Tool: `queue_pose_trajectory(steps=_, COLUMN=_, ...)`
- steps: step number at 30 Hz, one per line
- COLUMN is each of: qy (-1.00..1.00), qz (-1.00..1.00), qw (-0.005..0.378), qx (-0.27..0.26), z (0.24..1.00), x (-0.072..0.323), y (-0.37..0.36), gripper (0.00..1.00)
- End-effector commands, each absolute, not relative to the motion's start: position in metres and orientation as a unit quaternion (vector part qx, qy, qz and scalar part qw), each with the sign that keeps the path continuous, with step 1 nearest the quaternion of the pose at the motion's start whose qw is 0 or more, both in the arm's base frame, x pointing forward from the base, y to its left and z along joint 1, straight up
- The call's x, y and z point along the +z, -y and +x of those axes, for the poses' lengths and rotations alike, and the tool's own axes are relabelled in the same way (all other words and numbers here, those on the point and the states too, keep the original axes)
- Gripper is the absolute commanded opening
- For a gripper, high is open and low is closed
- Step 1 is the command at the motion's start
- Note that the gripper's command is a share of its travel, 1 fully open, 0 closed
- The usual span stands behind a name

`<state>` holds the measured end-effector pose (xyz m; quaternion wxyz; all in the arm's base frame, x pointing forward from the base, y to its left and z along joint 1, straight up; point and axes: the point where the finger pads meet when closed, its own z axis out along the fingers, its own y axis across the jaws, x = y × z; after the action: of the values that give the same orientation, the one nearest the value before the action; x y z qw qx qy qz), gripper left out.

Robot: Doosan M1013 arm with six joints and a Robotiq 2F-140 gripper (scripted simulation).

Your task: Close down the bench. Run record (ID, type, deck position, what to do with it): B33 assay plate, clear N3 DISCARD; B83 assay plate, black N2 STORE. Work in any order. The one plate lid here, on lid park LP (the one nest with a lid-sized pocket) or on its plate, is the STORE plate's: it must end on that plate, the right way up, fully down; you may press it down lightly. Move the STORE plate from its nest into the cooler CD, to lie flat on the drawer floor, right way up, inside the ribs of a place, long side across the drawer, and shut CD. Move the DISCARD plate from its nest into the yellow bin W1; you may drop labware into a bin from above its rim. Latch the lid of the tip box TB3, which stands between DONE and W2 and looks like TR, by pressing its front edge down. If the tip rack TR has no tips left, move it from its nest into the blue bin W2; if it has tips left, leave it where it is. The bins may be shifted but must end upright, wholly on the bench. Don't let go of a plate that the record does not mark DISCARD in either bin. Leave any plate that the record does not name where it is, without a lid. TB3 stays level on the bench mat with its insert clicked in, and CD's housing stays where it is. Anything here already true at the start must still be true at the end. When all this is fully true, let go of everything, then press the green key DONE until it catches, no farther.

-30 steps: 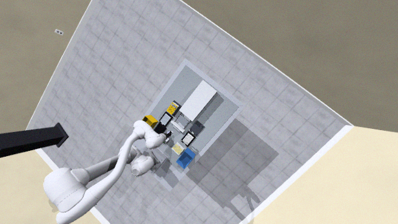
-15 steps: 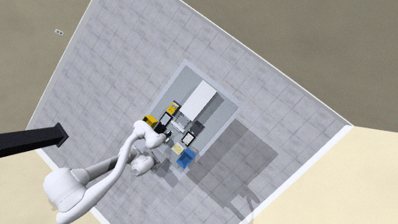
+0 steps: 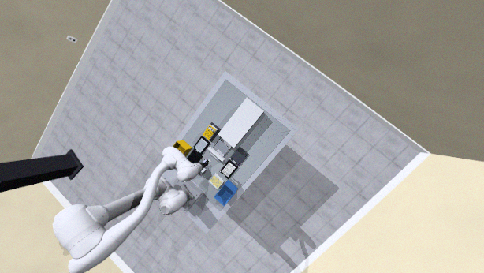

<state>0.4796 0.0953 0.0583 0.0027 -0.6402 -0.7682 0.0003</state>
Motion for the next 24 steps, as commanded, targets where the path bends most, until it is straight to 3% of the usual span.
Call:
queue_pose_trajectory(steps=1, qy=0.768, qz=-0.640, qw=0.003, qx=0.000, z=0.480, x=0.058, y=-0.095, gripper=0.00)
queue_pose_trajectory(steps=24, qy=0.768, qz=-0.640, qw=0.003, qx=0.000, z=0.479, x=0.033, y=-0.095, gripper=0.00)
